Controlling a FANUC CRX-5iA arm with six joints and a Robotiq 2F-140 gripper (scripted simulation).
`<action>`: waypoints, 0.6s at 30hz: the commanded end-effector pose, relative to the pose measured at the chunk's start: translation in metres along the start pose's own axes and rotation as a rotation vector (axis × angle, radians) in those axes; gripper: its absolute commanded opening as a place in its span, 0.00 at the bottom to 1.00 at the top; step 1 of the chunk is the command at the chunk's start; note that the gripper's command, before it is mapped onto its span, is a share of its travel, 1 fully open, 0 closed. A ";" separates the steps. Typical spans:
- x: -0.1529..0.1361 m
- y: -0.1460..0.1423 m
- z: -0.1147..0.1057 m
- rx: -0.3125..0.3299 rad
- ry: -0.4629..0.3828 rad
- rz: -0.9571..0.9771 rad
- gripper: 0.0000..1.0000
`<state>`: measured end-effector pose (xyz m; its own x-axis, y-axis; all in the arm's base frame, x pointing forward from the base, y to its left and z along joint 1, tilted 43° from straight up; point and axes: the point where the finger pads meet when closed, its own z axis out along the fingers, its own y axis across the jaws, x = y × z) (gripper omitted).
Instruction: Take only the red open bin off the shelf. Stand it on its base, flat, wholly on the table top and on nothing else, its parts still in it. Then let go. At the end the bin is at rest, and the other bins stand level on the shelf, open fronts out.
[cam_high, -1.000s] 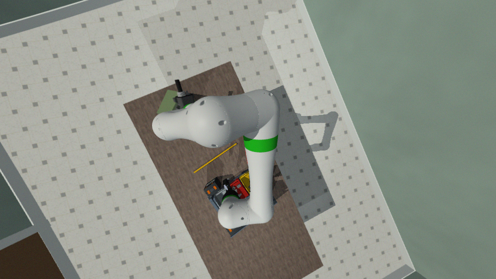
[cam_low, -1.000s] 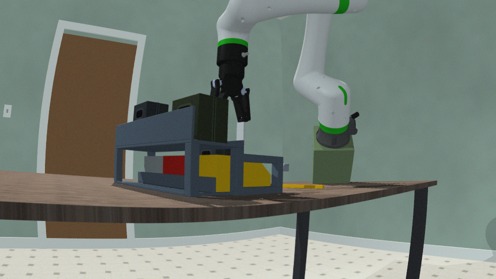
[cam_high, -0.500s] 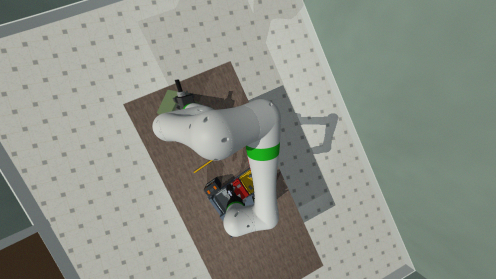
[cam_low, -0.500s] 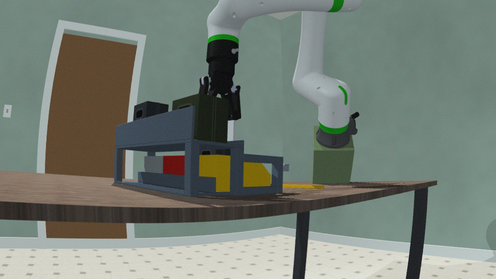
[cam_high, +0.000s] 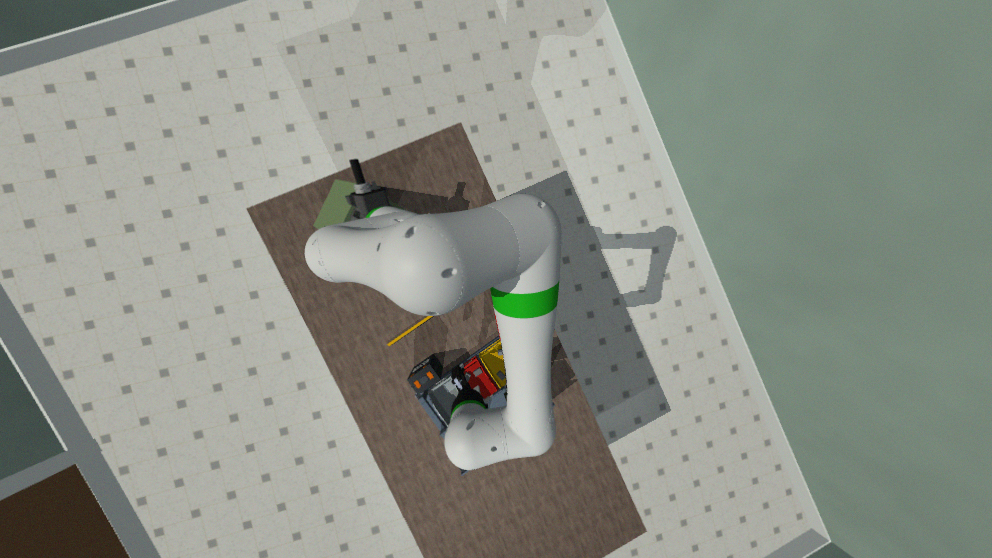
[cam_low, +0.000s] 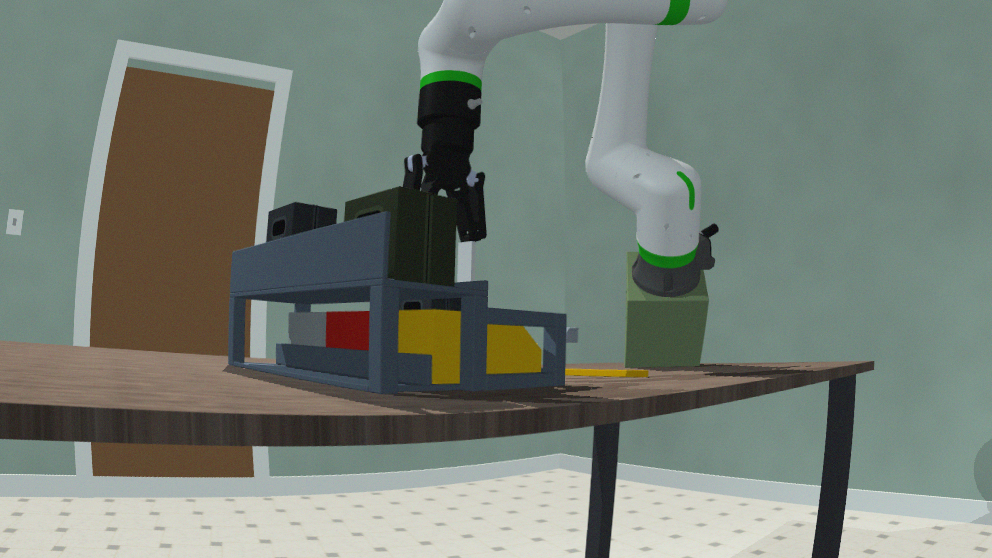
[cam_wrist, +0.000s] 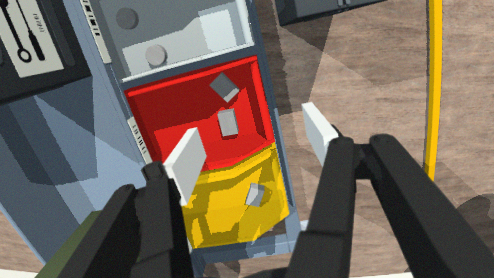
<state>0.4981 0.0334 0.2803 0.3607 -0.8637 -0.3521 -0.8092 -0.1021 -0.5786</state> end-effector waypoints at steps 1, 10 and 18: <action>0.000 0.000 0.000 0.001 0.000 0.000 0.57; 0.000 0.002 0.000 0.001 0.000 0.000 0.57; 0.000 0.005 0.000 0.001 0.000 0.000 0.57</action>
<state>0.4938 0.0329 0.2774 0.3607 -0.8637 -0.3520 -0.8091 -0.1021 -0.5787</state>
